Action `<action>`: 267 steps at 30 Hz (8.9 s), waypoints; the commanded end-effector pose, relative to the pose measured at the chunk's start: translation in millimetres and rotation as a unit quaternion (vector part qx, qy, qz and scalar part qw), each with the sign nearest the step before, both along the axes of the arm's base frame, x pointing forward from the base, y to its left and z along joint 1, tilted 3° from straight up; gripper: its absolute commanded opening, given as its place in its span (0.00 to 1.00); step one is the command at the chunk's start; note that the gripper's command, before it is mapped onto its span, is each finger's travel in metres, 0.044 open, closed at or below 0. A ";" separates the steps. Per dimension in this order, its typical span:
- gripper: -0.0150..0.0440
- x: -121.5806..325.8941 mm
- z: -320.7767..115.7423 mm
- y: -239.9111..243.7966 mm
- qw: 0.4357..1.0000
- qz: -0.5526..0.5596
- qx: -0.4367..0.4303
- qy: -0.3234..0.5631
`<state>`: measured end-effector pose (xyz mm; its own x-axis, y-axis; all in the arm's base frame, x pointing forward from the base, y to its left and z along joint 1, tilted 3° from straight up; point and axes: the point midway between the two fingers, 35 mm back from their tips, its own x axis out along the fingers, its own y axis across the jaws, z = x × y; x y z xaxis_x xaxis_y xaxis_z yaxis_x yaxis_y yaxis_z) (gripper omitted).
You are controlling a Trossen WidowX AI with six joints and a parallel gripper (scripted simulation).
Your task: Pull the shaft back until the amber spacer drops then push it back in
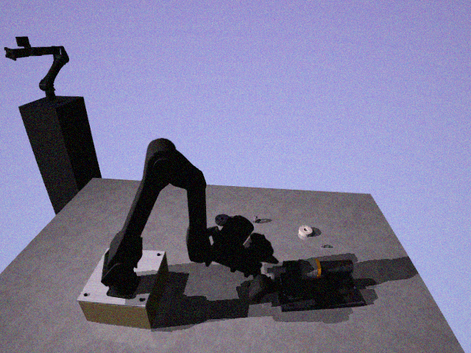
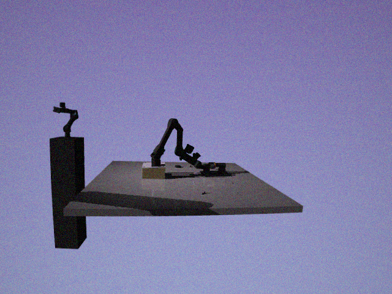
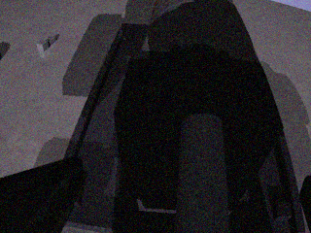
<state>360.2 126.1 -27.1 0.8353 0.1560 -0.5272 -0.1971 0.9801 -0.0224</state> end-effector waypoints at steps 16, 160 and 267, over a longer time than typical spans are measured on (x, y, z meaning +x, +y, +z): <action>1.00 1.3 0.6 1.1 1.000 0.003 0.000 -0.002; 0.25 -22.6 0.7 -3.1 1.000 0.003 0.000 -0.001; 0.25 -33.6 0.7 -5.3 1.000 0.003 0.000 0.000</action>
<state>328.2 121.7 -26.1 0.8350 0.1624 -0.5258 -0.2065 0.9781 -0.0258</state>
